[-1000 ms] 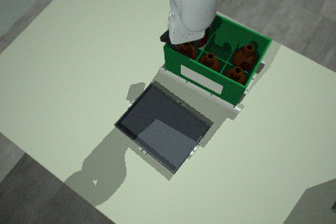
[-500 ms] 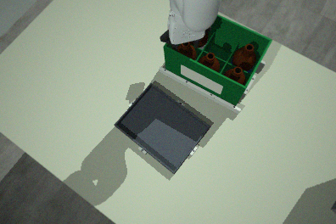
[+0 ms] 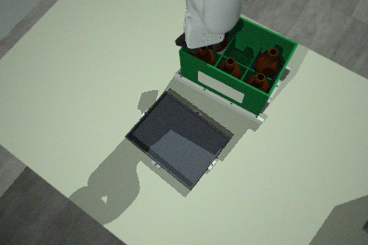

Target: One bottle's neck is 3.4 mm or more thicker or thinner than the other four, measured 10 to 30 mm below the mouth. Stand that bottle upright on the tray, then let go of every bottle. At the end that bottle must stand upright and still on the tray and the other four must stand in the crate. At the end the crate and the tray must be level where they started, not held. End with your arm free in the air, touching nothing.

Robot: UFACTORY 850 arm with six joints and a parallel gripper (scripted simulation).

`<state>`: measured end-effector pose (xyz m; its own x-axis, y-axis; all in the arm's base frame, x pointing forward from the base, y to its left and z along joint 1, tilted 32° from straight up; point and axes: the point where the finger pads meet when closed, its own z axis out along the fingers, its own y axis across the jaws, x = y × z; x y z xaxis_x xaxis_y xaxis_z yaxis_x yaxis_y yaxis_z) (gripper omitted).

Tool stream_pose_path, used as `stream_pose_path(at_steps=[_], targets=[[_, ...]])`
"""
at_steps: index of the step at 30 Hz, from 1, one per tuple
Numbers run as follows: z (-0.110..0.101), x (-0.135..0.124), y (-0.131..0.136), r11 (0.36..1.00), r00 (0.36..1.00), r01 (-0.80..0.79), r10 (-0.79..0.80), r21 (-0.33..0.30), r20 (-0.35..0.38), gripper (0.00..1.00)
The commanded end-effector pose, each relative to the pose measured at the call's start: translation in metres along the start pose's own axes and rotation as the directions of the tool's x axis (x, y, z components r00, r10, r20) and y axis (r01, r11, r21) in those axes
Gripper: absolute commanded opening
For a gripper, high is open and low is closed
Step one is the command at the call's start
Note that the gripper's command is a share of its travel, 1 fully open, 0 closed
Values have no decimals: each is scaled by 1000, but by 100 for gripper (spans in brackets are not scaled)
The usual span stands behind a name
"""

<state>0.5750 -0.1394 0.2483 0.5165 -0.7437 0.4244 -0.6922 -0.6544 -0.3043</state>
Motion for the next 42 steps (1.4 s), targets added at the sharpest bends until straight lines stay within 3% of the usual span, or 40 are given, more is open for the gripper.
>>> stream_pose_path(at_steps=[1,42], targets=[[0,0,0,1000,1000,0,0,3,-15,65],[-24,0,0,1000,1000,0,0,3,-15,65]])
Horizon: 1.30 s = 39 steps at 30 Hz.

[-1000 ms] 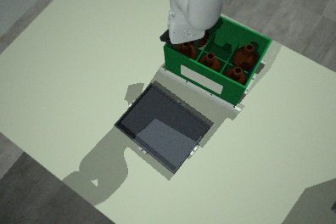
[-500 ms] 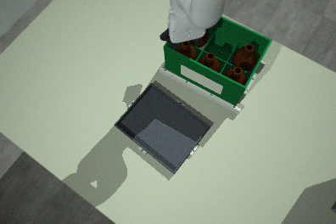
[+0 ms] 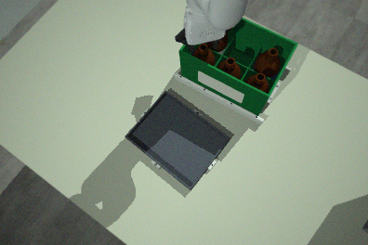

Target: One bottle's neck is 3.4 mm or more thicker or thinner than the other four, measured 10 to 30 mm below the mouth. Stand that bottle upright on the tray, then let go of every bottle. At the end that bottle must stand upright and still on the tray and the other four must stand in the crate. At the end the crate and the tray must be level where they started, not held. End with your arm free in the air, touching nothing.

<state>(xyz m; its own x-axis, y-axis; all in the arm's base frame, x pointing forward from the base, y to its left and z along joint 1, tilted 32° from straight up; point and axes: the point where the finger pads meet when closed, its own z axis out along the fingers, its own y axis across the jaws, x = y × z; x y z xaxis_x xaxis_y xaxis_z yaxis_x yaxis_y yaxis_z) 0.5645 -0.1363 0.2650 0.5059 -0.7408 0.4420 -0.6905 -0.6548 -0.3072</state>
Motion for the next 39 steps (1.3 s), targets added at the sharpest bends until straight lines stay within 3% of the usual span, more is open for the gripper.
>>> stream_pose_path(at_steps=[1,9,23,33,34,39], targets=[[-5,1,-1,1000,1000,0,0,-1,6,65],[-17,1,-1,1000,1000,0,0,-1,6,65],[-59,1,-1,1000,1000,0,0,-1,6,65],[-66,1,-1,1000,1000,0,0,-1,6,65],[-66,1,-1,1000,1000,0,0,-1,6,0],[-66,1,-1,1000,1000,0,0,-1,6,0]])
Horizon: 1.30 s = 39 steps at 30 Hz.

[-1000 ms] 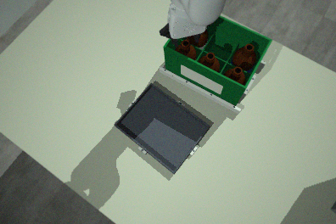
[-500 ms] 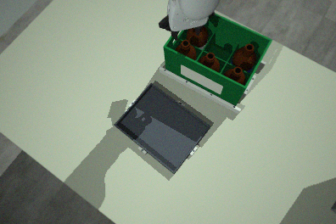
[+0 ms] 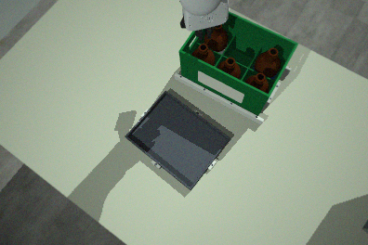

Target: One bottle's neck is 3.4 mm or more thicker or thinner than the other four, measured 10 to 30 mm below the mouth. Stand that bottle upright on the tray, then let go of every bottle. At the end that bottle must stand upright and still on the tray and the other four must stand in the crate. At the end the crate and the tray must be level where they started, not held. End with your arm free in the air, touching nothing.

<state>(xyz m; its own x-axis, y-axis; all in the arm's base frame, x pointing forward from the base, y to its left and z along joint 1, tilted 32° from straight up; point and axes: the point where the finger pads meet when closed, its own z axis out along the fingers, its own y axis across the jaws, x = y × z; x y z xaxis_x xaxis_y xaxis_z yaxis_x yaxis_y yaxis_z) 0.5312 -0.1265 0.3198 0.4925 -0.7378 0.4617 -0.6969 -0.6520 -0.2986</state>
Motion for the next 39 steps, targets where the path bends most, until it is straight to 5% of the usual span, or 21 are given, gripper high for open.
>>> stream_pose_path(at_steps=[1,30,37,39], targets=[[-1,1,0,1000,1000,1,-2,10,30,0],[-1,1,1,1000,1000,1,-2,9,28,0],[3,5,43,1000,1000,3,-3,-11,-8,0],[4,3,74,1000,1000,5,-6,-20,-26,0]])
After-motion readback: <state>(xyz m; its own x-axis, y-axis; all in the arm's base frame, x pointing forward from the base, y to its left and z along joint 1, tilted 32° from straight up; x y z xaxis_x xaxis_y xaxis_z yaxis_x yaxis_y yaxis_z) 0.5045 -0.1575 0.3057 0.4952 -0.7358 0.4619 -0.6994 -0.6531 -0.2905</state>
